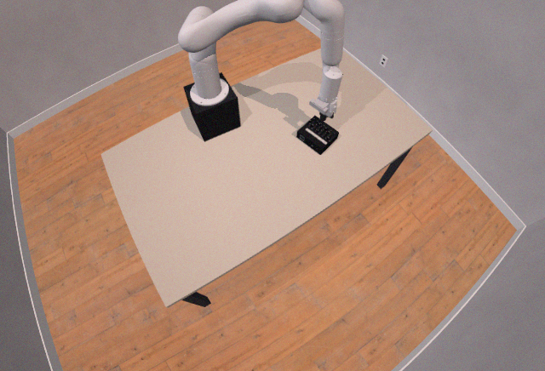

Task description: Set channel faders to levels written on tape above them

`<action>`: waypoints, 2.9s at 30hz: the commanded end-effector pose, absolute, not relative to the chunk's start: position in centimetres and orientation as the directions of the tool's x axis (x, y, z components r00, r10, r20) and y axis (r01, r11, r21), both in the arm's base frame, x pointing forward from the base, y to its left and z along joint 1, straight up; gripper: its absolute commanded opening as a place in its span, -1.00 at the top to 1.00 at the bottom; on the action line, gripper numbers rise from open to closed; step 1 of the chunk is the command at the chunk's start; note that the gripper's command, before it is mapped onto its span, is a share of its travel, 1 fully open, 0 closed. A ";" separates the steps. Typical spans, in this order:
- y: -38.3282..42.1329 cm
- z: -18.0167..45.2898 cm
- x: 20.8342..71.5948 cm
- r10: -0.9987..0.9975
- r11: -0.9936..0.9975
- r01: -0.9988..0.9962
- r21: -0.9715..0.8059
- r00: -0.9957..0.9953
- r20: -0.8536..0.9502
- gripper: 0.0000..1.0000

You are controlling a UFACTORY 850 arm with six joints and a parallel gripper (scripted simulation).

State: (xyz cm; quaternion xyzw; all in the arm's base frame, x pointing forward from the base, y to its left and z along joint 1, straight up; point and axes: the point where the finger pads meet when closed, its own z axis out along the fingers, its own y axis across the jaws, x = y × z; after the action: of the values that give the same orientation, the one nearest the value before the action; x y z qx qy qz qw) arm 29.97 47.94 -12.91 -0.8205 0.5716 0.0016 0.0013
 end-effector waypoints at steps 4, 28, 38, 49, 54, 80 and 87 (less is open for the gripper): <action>48.0 -12.8 30.0 -0.938 -0.346 -0.938 -0.002 0.346 -0.005 1.00; 48.1 -12.8 30.1 -0.938 -0.346 -0.938 -0.002 0.346 -0.005 1.00; 48.1 -12.8 30.1 -0.938 -0.346 -0.938 -0.002 0.346 -0.005 1.00; 48.1 -12.8 30.1 -0.938 -0.346 -0.938 -0.002 0.346 -0.005 1.00; 48.1 -12.8 30.1 -0.938 -0.346 -0.938 -0.002 0.346 -0.005 1.00; 48.1 -13.3 30.1 -0.938 -0.346 -0.938 -0.002 0.346 -0.005 1.00; 48.1 -13.7 30.1 -0.938 -0.346 -0.938 -0.002 0.346 -0.005 1.00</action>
State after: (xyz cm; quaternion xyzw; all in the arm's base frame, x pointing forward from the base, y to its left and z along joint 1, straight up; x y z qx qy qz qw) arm 30.03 48.03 -13.49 -0.8205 0.5716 0.0016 0.0013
